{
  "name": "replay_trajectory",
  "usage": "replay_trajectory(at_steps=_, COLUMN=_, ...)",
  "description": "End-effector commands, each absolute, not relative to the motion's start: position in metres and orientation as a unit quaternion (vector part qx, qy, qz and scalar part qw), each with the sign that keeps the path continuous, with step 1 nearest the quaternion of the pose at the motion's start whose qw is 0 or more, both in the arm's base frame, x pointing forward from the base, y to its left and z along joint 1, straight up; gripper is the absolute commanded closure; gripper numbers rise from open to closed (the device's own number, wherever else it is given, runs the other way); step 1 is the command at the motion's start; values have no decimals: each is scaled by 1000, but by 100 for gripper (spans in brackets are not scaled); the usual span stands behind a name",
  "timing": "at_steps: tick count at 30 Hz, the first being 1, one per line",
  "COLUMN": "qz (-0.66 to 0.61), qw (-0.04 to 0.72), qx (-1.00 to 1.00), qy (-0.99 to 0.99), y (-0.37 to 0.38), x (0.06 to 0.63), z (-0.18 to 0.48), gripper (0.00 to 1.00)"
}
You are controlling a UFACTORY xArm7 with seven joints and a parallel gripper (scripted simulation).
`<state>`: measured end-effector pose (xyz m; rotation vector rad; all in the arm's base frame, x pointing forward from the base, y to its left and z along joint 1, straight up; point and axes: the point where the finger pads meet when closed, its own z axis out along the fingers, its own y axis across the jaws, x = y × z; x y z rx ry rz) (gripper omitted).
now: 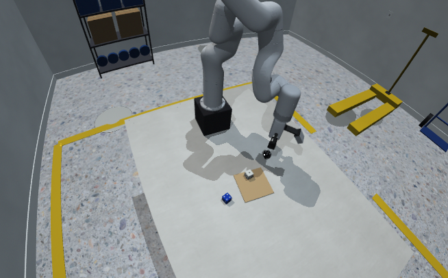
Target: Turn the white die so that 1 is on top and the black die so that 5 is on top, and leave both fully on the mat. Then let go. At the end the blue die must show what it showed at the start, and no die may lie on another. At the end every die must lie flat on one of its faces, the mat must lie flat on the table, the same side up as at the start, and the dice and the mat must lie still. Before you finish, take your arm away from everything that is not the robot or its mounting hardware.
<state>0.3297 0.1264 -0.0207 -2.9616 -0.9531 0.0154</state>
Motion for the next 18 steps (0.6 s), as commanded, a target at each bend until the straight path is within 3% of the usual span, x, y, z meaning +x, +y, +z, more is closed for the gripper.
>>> replay_trajectory(at_steps=1, qz=4, qw=4, qx=-975, qy=-223, y=126, x=331, z=-23, gripper=0)
replay_trajectory(at_steps=18, qz=2, qw=2, qx=-1000, qy=-7, y=121, x=331, z=-30, gripper=0)
